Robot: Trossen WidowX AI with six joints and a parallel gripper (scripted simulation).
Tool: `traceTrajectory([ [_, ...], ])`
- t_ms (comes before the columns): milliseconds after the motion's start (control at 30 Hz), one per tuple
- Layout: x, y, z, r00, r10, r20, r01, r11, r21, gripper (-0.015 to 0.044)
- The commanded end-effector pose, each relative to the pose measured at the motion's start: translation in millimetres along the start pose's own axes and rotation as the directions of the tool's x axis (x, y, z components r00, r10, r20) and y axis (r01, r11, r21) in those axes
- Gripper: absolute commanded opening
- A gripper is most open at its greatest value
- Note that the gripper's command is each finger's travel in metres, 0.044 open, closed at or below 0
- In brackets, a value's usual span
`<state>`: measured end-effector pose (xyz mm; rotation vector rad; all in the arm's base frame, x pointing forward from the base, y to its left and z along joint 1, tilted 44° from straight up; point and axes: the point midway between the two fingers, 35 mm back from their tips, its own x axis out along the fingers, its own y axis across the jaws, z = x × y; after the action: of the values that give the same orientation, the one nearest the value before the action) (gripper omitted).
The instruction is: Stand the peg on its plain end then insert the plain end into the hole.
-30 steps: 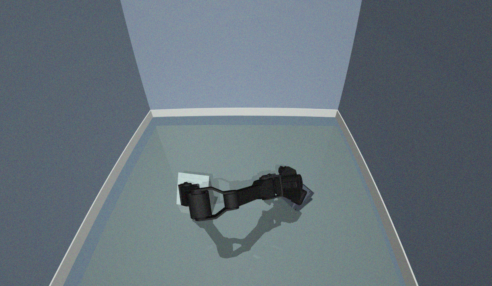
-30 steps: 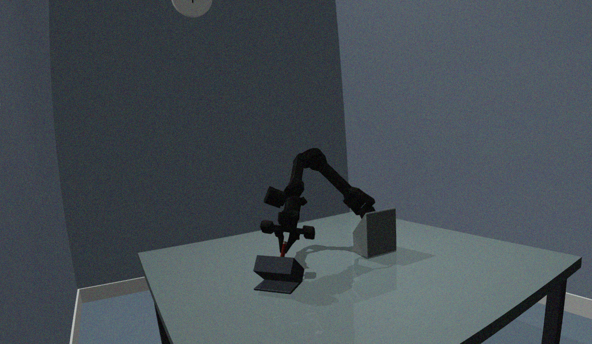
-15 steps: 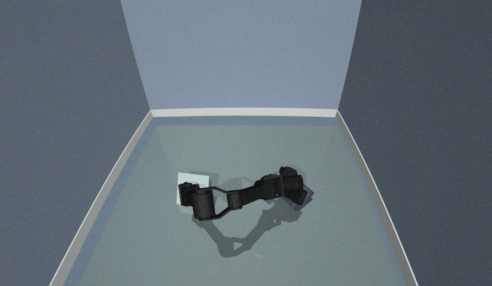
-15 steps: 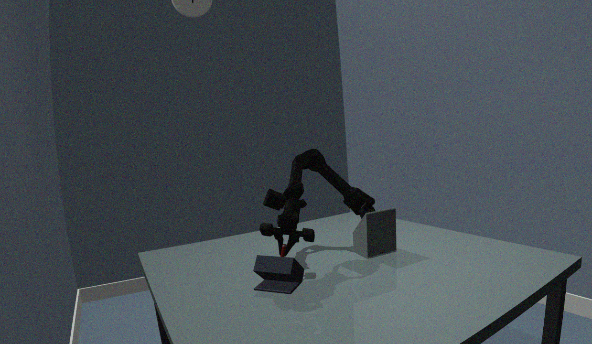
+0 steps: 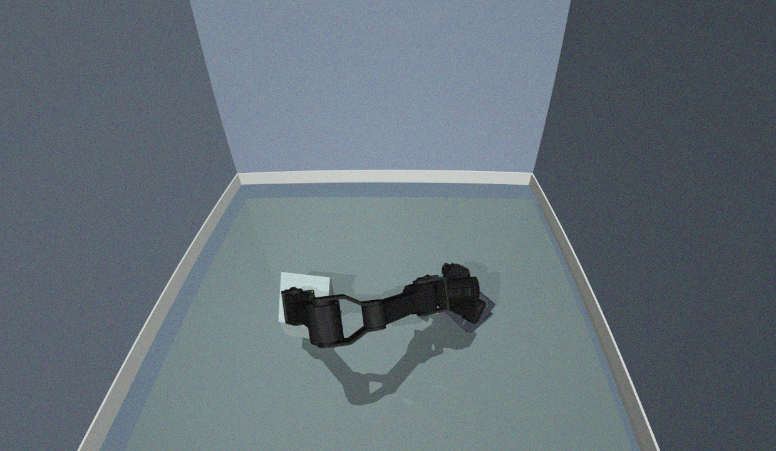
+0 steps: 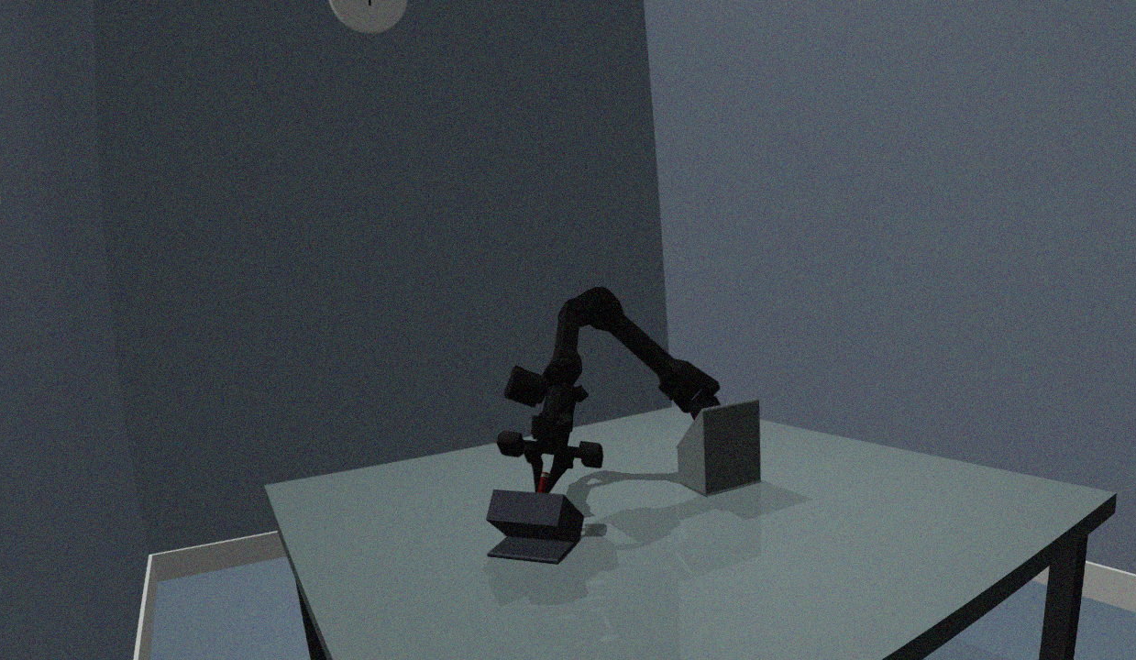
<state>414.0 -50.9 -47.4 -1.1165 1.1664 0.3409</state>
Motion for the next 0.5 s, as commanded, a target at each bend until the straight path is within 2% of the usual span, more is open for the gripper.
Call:
traceTrajectory([
  [0,0.5,-1.9,1.8,1.0,-0.003,0.007,0.003,1.0,-0.001,0.0],
  [300,0.4,-0.2,0.1,1.0,0.0,0.0,0.0,1.0,0.0,0.0],
  [467,0.4,-0.2,0.1,1.0,0.0,0.0,0.0,1.0,0.0,0.0131],
])
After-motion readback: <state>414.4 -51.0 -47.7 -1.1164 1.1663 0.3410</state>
